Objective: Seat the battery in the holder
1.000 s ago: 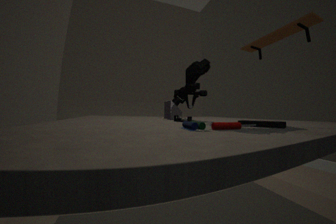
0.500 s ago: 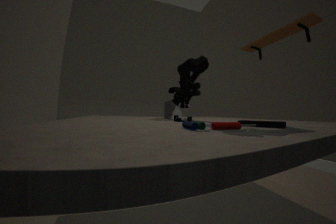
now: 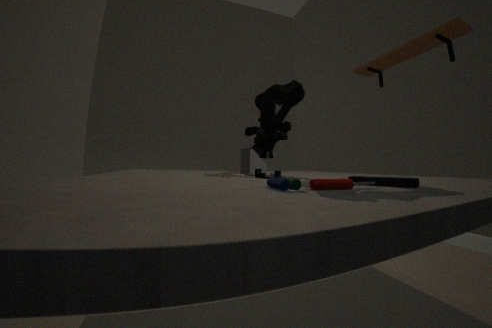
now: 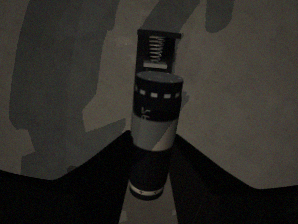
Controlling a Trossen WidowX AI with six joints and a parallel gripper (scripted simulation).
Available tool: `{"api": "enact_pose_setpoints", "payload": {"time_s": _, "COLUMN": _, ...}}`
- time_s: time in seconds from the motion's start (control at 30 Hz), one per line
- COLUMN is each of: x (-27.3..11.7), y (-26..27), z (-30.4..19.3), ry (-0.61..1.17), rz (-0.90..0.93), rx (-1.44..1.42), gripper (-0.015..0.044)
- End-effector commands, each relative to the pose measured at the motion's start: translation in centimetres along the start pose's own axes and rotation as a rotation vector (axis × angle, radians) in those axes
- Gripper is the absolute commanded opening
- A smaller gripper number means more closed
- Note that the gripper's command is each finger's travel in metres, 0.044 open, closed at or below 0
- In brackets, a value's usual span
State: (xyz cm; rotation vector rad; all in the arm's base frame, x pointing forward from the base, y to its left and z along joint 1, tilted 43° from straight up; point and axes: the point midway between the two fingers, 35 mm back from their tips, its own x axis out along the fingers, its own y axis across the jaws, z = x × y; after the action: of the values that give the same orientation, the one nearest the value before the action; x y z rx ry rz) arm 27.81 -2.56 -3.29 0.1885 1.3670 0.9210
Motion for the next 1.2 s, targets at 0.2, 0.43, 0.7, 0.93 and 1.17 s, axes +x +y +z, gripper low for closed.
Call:
{"api": "enact_pose_setpoints", "payload": {"time_s": 0.2, "x": 3.3, "y": -0.1, "z": -0.3, "ry": 0.213, "rz": 0.005, "rx": -0.006, "gripper": 0.0069}}
{"api": "enact_pose_setpoints", "payload": {"time_s": 0.43, "x": 3.8, "y": -0.1, "z": -0.4, "ry": 0.247, "rz": 0.01, "rx": -0.006, "gripper": 0.0069}}
{"api": "enact_pose_setpoints", "payload": {"time_s": 0.7, "x": 4.2, "y": -0.1, "z": -0.1, "ry": 0.306, "rz": 0.014, "rx": -0.005, "gripper": 0.0069}}
{"api": "enact_pose_setpoints", "payload": {"time_s": 0.93, "x": 4.6, "y": -0.1, "z": 0.1, "ry": 0.371, "rz": 0.016, "rx": -0.006, "gripper": 0.0069}}
{"api": "enact_pose_setpoints", "payload": {"time_s": 1.17, "x": 5.0, "y": -0.1, "z": 0.4, "ry": 0.432, "rz": 0.017, "rx": -0.006, "gripper": 0.0069}}
